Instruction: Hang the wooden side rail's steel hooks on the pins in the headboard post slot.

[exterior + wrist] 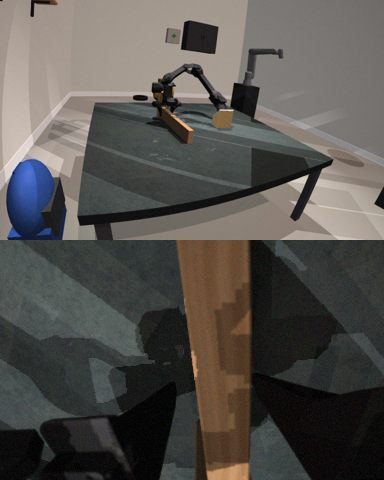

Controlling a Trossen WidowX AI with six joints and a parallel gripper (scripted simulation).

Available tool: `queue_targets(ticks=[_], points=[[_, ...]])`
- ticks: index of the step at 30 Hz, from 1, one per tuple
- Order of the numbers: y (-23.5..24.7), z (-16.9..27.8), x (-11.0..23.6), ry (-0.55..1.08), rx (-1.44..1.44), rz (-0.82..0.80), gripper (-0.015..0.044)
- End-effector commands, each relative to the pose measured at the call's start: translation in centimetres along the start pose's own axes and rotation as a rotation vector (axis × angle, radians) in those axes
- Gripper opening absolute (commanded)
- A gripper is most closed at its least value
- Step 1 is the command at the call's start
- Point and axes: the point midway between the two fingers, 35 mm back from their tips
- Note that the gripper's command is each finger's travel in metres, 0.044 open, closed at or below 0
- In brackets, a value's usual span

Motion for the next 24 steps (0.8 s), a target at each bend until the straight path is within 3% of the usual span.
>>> queue_targets(ticks=[1,24], points=[[-0.1,0.1,2.5,0.012,-0.007,0.007,0.0440],[-1.0,-2.5,3.7,0.017,-0.006,0.012,0.0440]])
Point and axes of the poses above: the point midway between the two fingers, 35 mm back from their tips, its own x axis back along the fingers, its own y axis across the jaws, z = x × y, and after that the axes turned 14 degrees about x, right-handed
